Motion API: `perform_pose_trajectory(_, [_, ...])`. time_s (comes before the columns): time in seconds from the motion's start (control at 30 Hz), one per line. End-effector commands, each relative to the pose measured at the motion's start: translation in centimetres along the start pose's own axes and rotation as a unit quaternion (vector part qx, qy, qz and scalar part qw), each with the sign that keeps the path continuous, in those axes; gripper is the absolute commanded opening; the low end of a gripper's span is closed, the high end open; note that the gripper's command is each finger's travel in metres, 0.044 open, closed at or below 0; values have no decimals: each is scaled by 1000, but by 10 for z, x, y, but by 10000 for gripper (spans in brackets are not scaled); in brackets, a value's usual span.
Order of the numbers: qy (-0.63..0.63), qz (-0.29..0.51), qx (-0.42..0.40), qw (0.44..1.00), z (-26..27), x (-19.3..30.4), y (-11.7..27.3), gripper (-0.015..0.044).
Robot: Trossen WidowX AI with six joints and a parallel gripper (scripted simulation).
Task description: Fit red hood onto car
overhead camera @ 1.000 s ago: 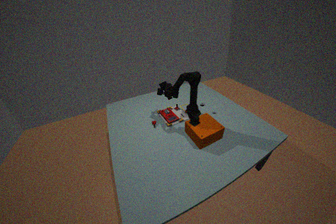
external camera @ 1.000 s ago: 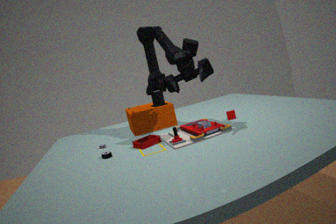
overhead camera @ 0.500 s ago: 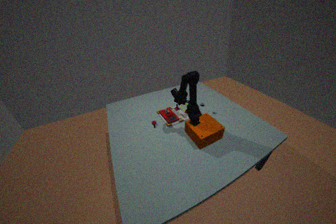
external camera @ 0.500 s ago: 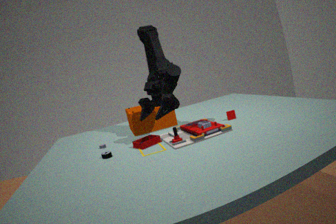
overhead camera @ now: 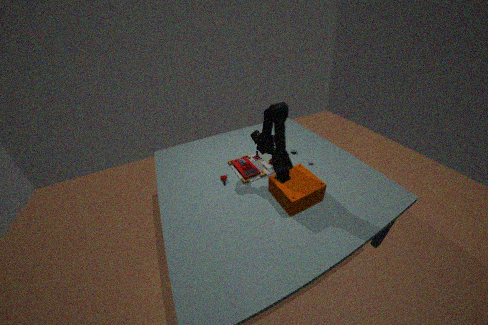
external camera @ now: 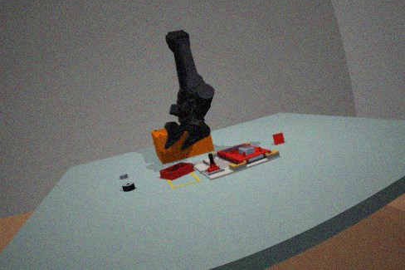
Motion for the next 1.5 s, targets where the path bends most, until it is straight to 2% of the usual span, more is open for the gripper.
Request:
perform_pose_trajectory(0.0, [0, -2, 2, 1000, -2, 2, -2, 440])
perform_pose_trajectory(1.47, [-3, -3, 0, 1000, -12, 24, -24, 440])
Point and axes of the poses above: the point midway between the two fingers, 35 mm back from their tips, its own y axis back along the fingers, its own z axis across the jaws, x = y × z, the point moved 5 cm from there along y, back along the fingers, and after that the axes turned 15 degrees about -y, right-handed, at the moved point
